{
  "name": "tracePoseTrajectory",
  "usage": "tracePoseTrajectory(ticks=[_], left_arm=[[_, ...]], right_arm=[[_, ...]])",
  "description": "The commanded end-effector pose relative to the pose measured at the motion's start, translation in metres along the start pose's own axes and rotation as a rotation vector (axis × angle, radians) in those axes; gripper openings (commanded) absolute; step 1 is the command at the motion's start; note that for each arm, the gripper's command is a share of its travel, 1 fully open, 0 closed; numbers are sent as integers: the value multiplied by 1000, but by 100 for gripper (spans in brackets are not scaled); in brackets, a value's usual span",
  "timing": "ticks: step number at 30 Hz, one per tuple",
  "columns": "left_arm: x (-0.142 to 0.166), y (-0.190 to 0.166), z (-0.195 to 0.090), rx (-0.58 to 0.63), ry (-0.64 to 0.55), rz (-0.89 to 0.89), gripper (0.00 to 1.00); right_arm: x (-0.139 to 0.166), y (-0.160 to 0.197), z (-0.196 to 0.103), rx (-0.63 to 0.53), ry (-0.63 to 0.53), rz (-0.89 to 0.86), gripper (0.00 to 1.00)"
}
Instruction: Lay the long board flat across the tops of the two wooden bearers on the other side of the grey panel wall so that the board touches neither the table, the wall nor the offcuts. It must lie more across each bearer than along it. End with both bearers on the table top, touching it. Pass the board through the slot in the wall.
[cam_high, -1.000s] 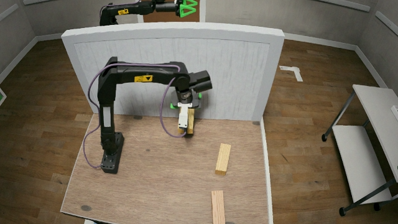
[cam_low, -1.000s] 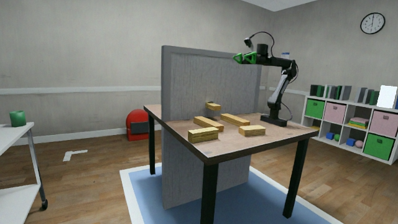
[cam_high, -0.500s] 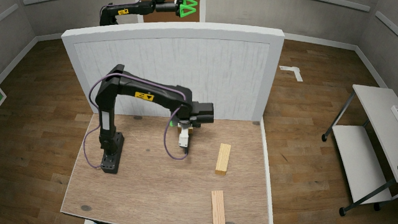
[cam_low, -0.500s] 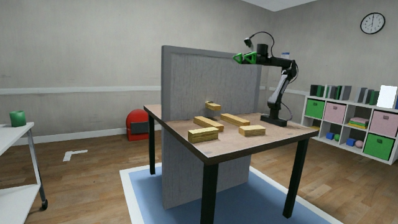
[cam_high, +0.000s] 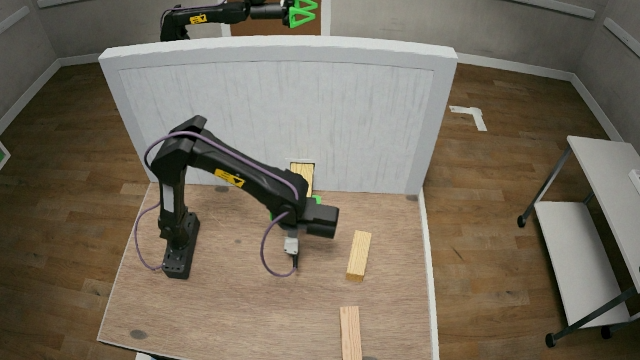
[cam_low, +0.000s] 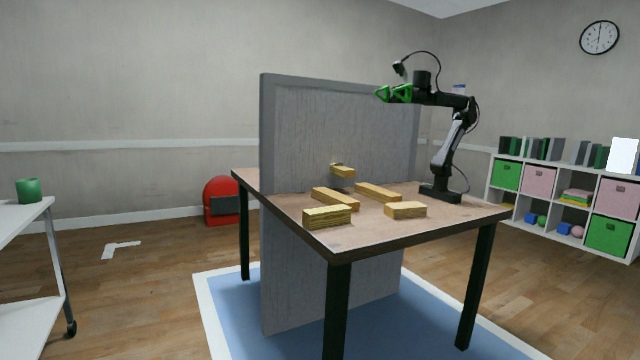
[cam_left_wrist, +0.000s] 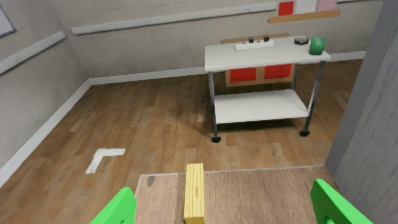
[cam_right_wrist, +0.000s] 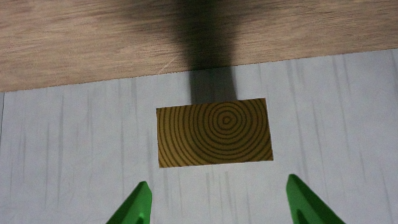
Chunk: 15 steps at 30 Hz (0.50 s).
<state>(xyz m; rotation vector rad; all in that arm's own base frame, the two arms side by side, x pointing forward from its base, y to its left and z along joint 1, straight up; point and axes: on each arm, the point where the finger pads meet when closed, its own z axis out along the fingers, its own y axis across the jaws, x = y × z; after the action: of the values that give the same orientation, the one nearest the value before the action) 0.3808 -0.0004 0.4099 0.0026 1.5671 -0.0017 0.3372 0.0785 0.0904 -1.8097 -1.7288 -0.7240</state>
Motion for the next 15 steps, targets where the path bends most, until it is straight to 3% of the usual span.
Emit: tracePoseTrajectory(ticks=[1,4,5,7,15], left_arm=[[-31,2,-6,-8,-74,-8,100],[-31,2,-6,-8,-74,-8,100],[-31,2,-6,-8,-74,-8,100],[-31,2,-6,-8,-74,-8,100],[-31,2,-6,-8,-74,-8,100]], right_arm=[[22,8,-8,-42,71,-91,78],[22,19,-18,-85,60,-105,78],[26,17,-14,-75,54,-111,78],[7,3,6,-27,50,-21,78],[12,5,16,-20,51,-29,78]])
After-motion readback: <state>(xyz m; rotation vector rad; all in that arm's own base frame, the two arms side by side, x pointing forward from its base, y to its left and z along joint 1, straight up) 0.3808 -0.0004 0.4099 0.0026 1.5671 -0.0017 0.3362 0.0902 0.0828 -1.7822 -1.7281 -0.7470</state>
